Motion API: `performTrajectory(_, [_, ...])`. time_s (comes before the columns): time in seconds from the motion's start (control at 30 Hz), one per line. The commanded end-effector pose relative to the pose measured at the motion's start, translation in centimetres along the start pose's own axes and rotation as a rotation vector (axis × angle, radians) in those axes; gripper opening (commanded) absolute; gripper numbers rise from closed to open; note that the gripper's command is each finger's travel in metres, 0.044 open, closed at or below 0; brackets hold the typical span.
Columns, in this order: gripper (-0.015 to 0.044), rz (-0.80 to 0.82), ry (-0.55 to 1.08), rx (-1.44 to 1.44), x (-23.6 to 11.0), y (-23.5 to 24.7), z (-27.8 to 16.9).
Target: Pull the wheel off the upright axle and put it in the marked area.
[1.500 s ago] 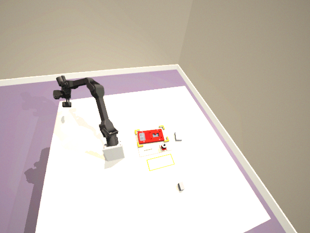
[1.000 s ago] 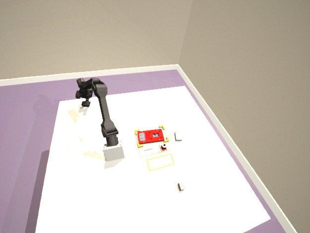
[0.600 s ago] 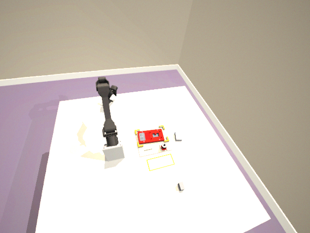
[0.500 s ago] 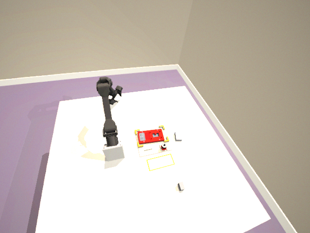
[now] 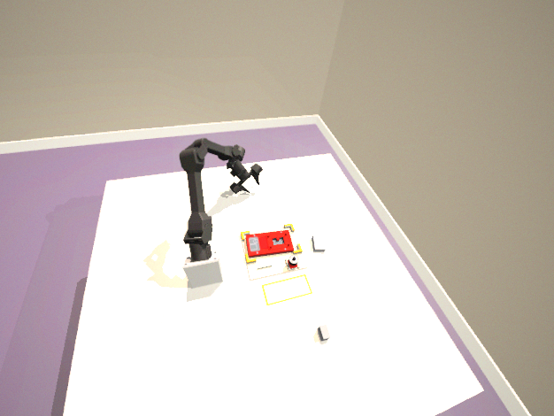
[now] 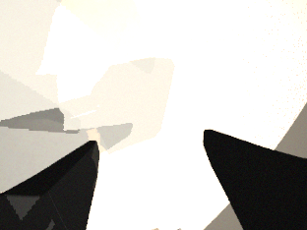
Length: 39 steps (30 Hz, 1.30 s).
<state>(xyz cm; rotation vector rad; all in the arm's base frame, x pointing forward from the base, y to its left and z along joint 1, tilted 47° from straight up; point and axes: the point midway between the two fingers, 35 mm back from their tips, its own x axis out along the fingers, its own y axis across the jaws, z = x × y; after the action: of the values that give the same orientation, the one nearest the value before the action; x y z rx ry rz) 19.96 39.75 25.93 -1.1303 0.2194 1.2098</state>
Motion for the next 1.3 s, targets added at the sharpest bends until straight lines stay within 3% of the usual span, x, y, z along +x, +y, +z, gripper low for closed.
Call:
performTrajectory(0.0, [0.03,0.081,0.093,0.116,2.8,-0.8,-5.5])
performTrajectory(0.2, [0.03,0.232,0.238,0.383,6.4,-1.3,-15.9])
performTrajectory(0.37, [0.03,0.355,0.327,0.67,7.4,-0.5,-25.0])
performTrajectory(0.6, [0.03,0.494,0.36,1.161,6.4,2.1,-36.3])
performTrajectory(0.83, [0.03,0.576,0.26,1.724,3.5,5.7,-45.3])
performTrajectory(0.93, [0.03,0.584,0.221,1.841,2.7,6.5,-46.9])
performTrajectory(1.27, [0.03,0.584,0.221,1.84,3.1,5.8,-47.2])
